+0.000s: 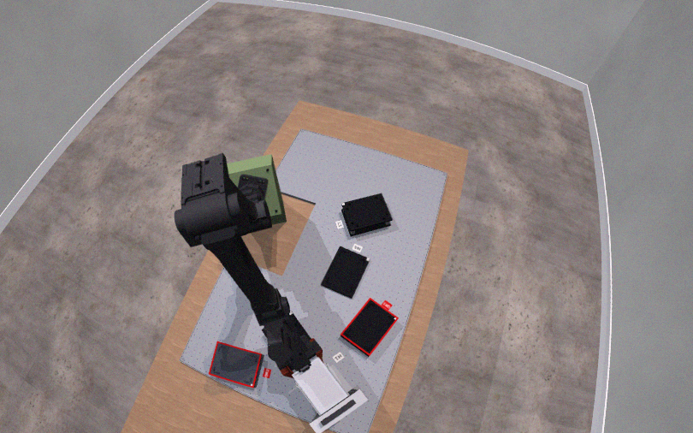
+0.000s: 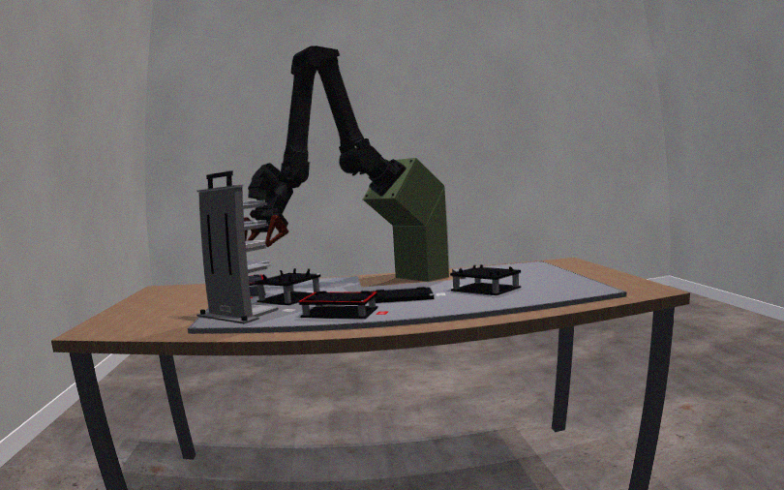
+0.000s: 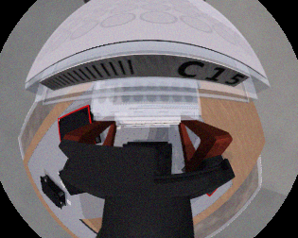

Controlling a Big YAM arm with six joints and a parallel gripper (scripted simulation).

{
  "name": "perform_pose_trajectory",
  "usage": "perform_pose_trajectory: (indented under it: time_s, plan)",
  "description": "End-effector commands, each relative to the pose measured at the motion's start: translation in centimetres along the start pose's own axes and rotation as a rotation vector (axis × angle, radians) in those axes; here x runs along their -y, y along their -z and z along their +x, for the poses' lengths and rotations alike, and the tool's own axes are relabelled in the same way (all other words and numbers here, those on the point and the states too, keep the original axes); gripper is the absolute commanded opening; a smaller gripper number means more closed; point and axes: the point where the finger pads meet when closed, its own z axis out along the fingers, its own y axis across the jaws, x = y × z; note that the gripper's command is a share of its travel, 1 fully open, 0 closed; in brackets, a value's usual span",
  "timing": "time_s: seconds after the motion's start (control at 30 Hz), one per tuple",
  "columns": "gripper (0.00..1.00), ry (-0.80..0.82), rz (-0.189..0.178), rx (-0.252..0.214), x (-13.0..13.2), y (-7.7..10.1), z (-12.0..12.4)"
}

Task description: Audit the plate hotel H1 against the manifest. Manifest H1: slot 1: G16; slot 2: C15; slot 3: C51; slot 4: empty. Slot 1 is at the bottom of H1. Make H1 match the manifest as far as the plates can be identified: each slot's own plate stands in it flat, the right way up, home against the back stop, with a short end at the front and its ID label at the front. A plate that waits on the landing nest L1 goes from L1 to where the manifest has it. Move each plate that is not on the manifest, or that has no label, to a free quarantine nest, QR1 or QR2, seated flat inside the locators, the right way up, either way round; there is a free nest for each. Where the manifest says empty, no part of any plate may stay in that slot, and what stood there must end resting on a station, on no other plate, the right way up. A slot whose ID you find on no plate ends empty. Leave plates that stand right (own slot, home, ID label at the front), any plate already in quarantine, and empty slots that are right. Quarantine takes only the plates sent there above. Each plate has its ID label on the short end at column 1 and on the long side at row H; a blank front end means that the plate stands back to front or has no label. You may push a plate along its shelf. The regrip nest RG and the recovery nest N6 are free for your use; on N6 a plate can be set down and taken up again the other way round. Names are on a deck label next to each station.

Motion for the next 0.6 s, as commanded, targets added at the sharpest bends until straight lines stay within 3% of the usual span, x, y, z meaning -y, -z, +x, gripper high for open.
perform_pose_trajectory:
  time_s: [0.0,0.13,0.57]
  plan:
    - [0.86,0.012,0.004,0.032,0.2,-0.2,-1.5]
    - [0.86,0.021,-0.005,0.03,-0.1,-0.7,-1.8]
    - [0.86,0.028,0.017,0.045,0.6,1.4,-0.6]
